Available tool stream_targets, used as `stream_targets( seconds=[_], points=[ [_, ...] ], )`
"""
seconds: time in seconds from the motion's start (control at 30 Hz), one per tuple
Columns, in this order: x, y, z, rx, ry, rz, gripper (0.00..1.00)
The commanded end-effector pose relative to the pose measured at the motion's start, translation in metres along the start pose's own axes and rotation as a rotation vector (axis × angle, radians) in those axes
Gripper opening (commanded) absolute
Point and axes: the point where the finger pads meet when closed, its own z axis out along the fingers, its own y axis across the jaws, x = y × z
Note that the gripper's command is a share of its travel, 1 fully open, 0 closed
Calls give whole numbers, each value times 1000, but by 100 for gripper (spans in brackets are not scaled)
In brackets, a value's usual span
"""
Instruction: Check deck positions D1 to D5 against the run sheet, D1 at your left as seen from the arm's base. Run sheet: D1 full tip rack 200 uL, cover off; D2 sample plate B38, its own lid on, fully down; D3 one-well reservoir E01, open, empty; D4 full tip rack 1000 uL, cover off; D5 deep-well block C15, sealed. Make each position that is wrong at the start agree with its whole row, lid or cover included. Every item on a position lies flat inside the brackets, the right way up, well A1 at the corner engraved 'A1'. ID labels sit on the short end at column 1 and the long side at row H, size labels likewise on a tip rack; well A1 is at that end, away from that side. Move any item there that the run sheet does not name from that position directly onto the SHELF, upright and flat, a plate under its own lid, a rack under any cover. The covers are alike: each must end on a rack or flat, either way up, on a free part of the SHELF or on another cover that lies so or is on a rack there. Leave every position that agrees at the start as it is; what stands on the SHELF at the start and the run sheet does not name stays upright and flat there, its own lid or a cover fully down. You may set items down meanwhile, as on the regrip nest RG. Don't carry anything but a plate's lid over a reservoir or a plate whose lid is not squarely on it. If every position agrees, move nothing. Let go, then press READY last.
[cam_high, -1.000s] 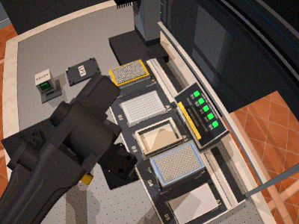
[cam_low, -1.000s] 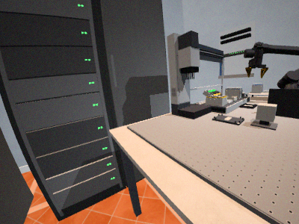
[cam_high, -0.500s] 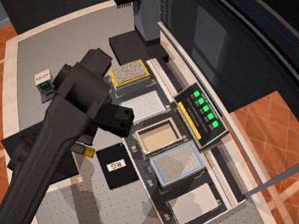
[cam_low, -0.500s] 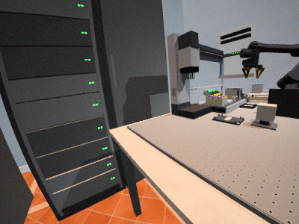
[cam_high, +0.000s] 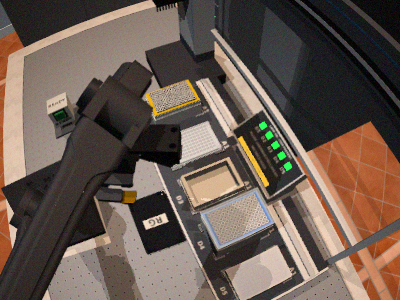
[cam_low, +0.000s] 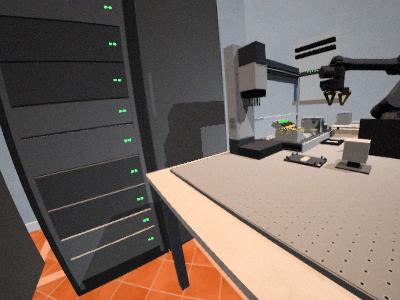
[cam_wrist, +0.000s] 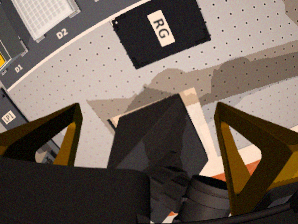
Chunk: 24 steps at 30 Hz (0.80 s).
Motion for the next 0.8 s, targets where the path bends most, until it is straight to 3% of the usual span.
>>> stream_targets(
  seconds=[0.0,0.57,0.77],
  points=[
    [-13,2,-12,-13,3,-89,100],
    [-9,1,-9,18,21,-396,100],
    [-21,-4,-15,0,5,-415,100]
  ],
)
